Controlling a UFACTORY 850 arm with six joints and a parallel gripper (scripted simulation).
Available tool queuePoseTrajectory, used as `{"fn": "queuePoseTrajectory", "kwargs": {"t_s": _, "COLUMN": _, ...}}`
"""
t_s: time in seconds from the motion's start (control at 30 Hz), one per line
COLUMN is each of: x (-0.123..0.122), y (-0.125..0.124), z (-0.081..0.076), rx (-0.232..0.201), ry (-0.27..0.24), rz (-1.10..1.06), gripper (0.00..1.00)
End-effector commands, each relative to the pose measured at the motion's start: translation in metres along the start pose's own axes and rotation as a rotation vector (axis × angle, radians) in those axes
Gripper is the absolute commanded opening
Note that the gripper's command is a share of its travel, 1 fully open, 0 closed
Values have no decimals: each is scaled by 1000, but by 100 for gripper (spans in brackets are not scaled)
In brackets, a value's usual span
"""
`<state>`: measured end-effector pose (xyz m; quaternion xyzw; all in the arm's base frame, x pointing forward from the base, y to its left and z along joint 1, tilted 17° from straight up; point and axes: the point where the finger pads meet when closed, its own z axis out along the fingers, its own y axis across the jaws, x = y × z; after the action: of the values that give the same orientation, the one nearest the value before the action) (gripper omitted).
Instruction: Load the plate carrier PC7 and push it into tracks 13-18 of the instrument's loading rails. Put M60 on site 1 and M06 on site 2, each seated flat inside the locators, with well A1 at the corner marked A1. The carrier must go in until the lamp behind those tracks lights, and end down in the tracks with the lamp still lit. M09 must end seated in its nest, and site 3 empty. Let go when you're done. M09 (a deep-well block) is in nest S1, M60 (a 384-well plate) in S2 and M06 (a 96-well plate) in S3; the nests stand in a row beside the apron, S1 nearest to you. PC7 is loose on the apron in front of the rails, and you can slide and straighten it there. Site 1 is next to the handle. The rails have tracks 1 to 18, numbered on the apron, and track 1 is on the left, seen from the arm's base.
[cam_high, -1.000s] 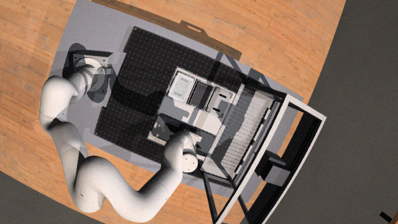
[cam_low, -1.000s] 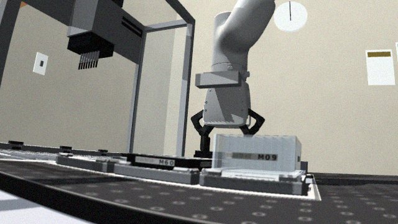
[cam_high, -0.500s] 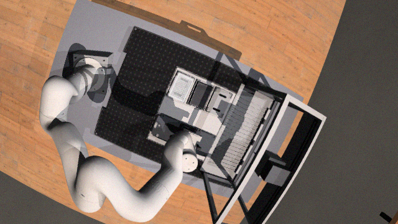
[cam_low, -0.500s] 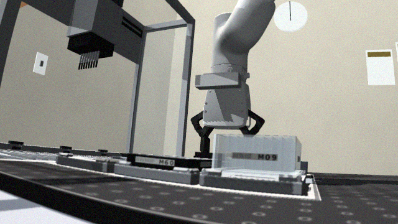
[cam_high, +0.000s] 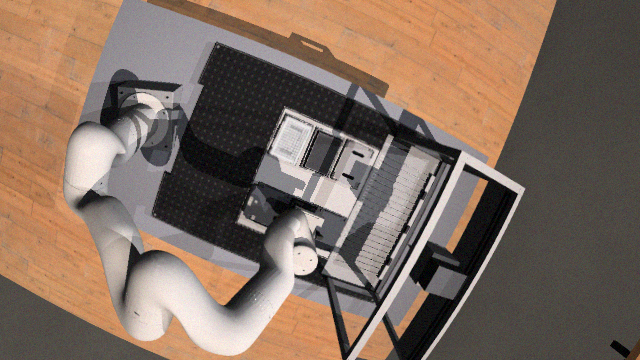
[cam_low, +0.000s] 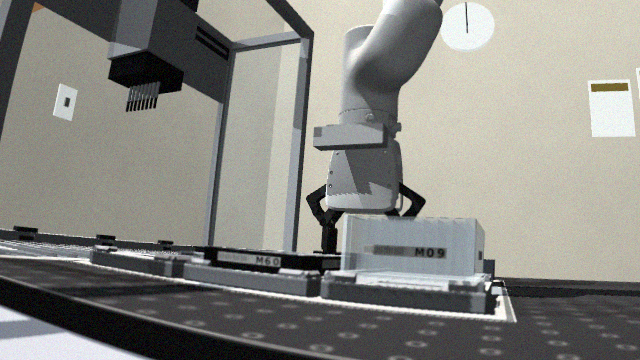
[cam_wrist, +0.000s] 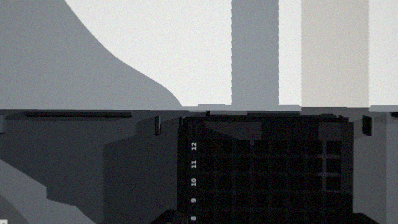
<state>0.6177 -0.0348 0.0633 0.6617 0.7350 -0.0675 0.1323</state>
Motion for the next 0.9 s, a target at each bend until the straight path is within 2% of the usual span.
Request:
{"fn": "queuePoseTrajectory", "kwargs": {"t_s": 0.0, "x": 0, "y": 1, "z": 1, "rx": -3, "ry": 0, "rz": 0, "gripper": 0}}
{"fn": "queuePoseTrajectory", "kwargs": {"t_s": 0.57, "x": 0, "y": 1, "z": 1, "rx": -3, "ry": 0, "rz": 0, "gripper": 0}}
{"fn": "queuePoseTrajectory", "kwargs": {"t_s": 0.6, "x": 0, "y": 1, "z": 2, "rx": -3, "ry": 0, "rz": 0, "gripper": 100}}
{"fn": "queuePoseTrajectory", "kwargs": {"t_s": 0.87, "x": 0, "y": 1, "z": 2, "rx": -3, "ry": 0, "rz": 0, "gripper": 100}}
